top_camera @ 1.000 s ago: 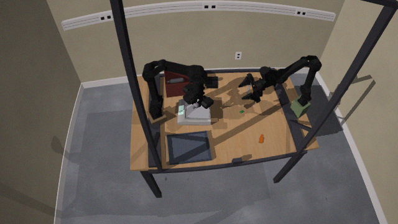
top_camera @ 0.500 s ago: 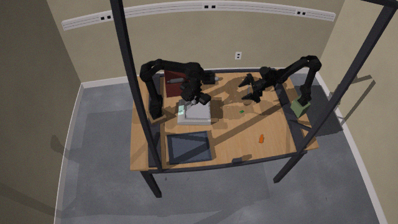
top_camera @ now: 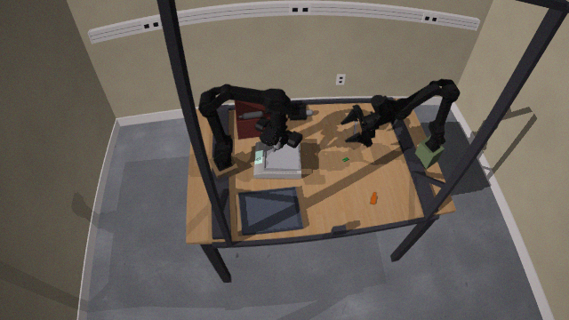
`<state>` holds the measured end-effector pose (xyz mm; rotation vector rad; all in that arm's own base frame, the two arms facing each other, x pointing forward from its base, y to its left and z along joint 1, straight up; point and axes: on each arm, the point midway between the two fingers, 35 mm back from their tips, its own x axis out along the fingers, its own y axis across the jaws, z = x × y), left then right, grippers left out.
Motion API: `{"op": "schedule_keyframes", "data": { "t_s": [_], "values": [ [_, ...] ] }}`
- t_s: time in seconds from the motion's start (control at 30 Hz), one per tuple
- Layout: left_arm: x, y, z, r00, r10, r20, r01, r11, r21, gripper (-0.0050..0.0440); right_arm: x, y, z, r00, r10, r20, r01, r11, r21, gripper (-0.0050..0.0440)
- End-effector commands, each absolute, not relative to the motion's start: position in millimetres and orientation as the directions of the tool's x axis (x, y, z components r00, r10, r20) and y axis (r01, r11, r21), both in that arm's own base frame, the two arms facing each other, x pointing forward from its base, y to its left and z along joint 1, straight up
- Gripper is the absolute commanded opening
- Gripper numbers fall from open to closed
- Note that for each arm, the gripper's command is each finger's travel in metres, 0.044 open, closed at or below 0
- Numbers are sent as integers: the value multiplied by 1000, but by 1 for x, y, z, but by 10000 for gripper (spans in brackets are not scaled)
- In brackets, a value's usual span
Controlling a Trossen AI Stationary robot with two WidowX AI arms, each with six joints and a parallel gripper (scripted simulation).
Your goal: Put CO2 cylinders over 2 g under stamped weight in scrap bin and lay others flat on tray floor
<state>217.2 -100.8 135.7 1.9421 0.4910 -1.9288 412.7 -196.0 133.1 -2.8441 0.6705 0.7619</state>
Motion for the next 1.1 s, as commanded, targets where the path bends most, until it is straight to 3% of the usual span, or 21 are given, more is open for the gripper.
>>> {"op": "schedule_keyframes", "data": {
  "t_s": [0.0, 0.13, 0.53, 0.67, 1.07],
  "values": [
    [217, -101, 141, 51, -24, -998, 661, -749, 52, -50, 415, -198, 146, 788, -394, -473, -448, -894, -1, 440],
    [217, -101, 141, 60, -28, -998, 733, -677, 63, -50, 415, -198, 146, 788, -394, -473, -448, -894, -1, 440],
    [217, -101, 140, 109, -54, -993, 981, -155, 116, -50, 415, -198, 146, 788, -394, -473, -448, -894, -1, 440],
    [217, -101, 140, 116, -58, -992, 991, -63, 120, -50, 415, -198, 146, 788, -394, -473, -448, -894, -1, 440],
    [217, -101, 140, 164, -83, -983, 857, 506, 101, -50, 415, -198, 146, 788, -394, -473, -448, -894, -1, 440]
  ]
}}
